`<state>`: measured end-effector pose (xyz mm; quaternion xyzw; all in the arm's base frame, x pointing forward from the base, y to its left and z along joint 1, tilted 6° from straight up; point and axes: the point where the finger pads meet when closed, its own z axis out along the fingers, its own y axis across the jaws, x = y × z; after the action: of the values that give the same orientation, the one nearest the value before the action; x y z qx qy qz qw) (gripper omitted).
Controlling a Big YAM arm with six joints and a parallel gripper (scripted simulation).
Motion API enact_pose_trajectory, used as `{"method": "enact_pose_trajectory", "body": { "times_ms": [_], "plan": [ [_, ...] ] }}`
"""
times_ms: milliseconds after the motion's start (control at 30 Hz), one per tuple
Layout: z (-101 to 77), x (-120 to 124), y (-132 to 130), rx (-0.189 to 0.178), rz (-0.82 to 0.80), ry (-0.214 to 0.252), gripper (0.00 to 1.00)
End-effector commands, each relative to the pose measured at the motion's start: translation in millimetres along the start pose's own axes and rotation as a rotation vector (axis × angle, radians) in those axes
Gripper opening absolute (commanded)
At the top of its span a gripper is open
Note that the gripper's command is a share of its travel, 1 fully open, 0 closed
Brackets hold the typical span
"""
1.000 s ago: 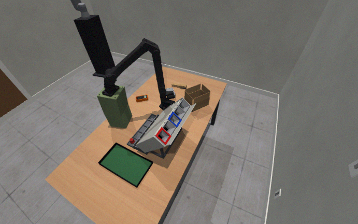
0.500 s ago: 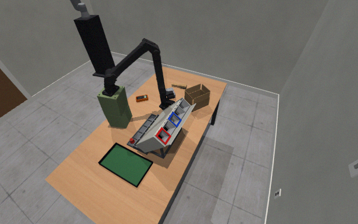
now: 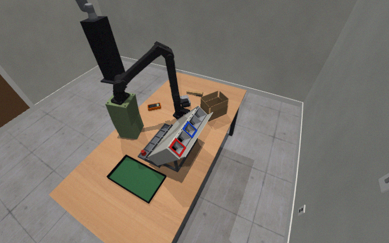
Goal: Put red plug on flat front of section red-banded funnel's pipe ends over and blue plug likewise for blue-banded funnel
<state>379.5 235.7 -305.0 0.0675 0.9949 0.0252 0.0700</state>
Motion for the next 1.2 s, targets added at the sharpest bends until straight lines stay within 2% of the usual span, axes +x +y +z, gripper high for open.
{"method": "enact_pose_trajectory", "body": {
  "times_ms": [0,467,967,1167],
  "plan": [
    [-2.8,-4.8,4.0,-0.008,-0.002,-0.011,0.0],
    [-2.8,-4.8,4.0,-0.008,-0.002,-0.011,0.0],
    [-118.0,-5.2,4.6,0.022,0.023,0.022,0.0],
    [-118.0,-5.3,4.7,0.017,0.021,0.017,0.0]
  ]
}}
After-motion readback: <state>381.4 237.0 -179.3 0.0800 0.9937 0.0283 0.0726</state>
